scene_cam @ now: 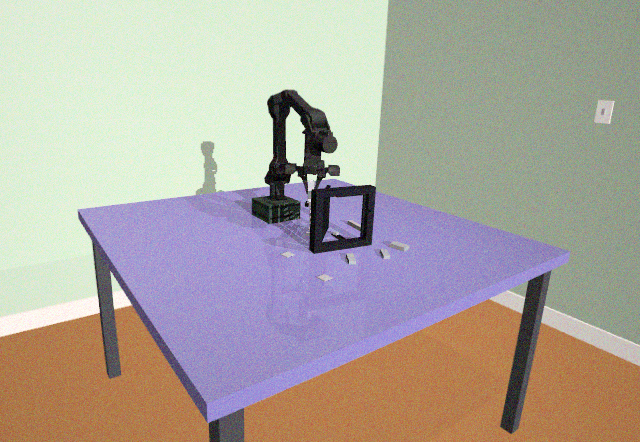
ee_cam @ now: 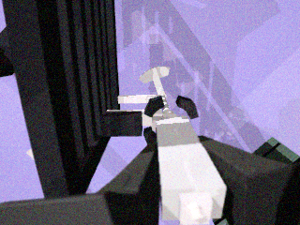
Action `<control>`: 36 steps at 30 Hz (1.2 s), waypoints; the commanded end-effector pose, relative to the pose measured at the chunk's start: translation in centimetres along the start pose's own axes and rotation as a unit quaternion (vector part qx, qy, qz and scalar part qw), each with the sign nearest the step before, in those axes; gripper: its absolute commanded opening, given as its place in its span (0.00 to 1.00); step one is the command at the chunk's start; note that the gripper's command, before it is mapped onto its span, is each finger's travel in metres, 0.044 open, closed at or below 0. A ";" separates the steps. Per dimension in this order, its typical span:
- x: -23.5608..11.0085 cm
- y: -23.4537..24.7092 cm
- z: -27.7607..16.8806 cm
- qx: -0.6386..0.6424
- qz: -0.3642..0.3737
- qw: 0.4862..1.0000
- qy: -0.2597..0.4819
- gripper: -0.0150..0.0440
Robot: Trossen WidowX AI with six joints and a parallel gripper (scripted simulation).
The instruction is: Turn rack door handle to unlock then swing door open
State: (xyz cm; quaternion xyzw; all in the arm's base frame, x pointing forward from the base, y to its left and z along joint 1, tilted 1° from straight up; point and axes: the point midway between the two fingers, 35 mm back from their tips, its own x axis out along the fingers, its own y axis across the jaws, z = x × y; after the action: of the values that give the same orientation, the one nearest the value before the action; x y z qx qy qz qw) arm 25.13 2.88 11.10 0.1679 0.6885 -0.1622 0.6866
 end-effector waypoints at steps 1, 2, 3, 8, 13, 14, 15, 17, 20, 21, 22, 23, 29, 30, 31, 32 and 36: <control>0.0 -0.6 0.2 -0.032 0.001 0.999 -0.004 0.27; 0.0 -0.8 0.2 -0.038 0.001 0.999 -0.004 0.27; 0.0 -1.0 0.3 -0.045 0.001 0.999 -0.004 0.27; 0.0 -1.9 0.5 -0.078 0.000 0.997 -0.004 0.27; 0.0 -2.8 0.9 -0.111 -0.001 0.994 -0.005 0.27; 0.0 -2.9 0.9 -0.117 -0.001 0.993 -0.005 0.27; 0.0 -3.1 1.0 -0.124 -0.001 0.992 -0.005 0.27; 0.0 -3.5 1.2 -0.137 -0.001 0.991 -0.005 0.27; 0.0 -4.0 1.4 -0.156 -0.001 0.988 -0.005 0.27; 0.0 -4.1 1.5 -0.163 -0.001 0.987 -0.005 0.27; 0.0 -4.3 1.6 -0.169 -0.002 0.986 -0.005 0.27; 0.0 -4.5 1.7 -0.176 -0.002 0.984 -0.005 0.27; 0.0 -5.4 2.3 -0.214 -0.002 0.977 -0.005 0.27; 0.0 -5.6 2.4 -0.221 -0.003 0.975 -0.005 0.27; 0.0 -5.7 2.5 -0.227 -0.003 0.974 -0.005 0.27; 0.0 -5.9 2.6 -0.233 -0.003 0.972 -0.005 0.27; 0.0 -6.5 3.0 -0.259 -0.003 0.966 -0.005 0.27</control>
State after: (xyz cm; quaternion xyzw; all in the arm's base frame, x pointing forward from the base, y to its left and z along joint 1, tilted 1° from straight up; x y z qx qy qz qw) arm 24.70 -3.81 11.08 0.0004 0.7042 0.0024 0.7100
